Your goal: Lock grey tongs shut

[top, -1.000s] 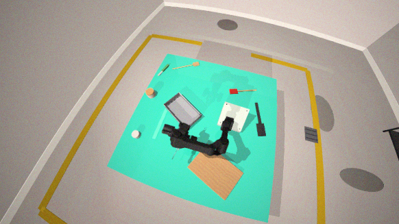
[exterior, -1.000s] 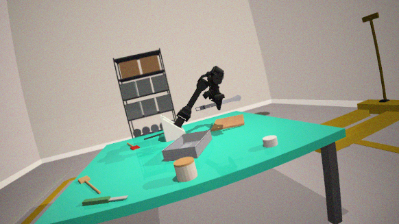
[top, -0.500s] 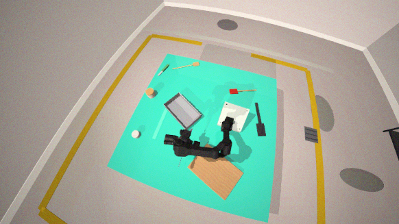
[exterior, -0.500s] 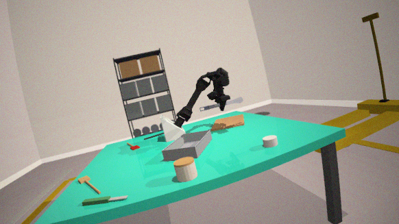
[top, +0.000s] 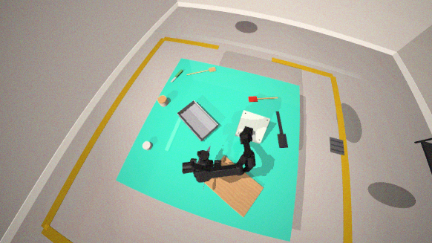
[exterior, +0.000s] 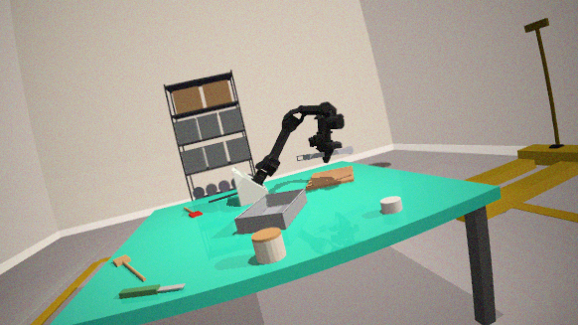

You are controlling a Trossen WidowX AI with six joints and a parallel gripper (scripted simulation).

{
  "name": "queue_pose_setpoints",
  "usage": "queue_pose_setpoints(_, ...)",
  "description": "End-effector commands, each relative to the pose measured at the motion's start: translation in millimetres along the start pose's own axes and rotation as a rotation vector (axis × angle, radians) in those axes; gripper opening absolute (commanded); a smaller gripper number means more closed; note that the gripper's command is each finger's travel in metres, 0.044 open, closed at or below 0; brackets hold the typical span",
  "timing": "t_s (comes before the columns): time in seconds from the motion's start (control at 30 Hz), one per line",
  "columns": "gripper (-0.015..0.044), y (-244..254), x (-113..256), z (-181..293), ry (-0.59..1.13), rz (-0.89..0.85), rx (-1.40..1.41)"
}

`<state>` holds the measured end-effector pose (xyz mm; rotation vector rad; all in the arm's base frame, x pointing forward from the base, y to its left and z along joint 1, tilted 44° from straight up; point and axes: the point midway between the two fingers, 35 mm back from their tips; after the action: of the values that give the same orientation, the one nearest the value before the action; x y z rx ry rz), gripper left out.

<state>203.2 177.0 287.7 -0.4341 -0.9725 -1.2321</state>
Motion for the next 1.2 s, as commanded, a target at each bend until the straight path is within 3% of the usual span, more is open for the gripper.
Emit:
queue_pose_setpoints(0.0, -0.0150, -9, -1, 12, -0.022, 0.001, 0.042)
queue_pose_setpoints(1.17, -0.0150, -92, -1, 96, -0.074, -0.037, 0.413)
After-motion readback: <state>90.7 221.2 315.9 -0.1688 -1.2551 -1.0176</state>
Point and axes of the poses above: the point midway between the two fingers, 35 mm back from their tips, its own x axis back along the fingers, its own y axis across the jaws, z = x × y, and after that the axes turned 7 degrees about x, right-handed
